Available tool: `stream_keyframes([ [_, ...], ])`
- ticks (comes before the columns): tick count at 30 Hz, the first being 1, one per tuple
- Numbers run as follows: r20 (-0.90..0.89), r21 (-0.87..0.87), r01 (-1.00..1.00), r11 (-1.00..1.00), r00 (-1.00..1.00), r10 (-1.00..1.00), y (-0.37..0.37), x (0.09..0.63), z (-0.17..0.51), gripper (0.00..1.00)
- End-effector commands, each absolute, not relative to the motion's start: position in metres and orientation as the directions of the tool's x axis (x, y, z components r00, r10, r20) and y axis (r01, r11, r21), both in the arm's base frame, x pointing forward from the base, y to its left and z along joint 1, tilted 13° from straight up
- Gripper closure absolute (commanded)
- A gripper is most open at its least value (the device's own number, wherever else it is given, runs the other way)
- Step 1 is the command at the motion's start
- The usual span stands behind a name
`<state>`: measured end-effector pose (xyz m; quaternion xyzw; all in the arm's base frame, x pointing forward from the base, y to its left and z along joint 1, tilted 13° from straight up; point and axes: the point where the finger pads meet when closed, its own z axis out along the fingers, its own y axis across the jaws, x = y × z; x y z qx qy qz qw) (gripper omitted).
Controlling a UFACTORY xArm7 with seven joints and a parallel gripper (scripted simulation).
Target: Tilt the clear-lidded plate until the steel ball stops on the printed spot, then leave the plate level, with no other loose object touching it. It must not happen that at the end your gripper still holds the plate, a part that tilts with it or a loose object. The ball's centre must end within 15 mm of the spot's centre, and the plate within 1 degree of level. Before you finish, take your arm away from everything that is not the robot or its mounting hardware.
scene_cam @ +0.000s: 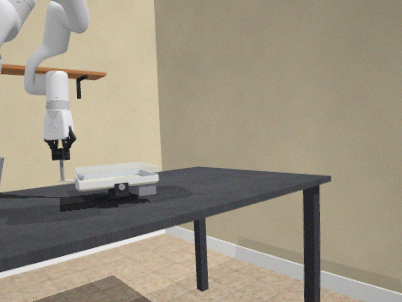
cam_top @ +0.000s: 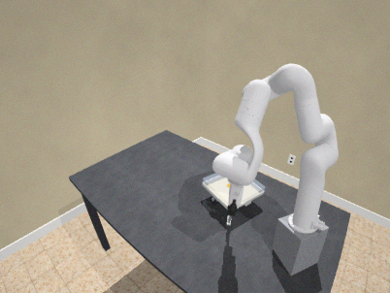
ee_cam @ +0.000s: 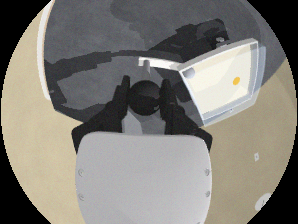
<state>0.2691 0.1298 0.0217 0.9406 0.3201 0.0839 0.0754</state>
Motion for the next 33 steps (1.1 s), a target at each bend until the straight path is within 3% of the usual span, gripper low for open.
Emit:
stream_keyframes([
  [1,0.113,0.198,0.59,-0.783,0.78,0.616,0.1307,0.2702,0.0224,1.0],
  [33,0.113,0.198,0.59,-0.783,0.78,0.616,0.1306,0.27,0.0222,1.0],
])
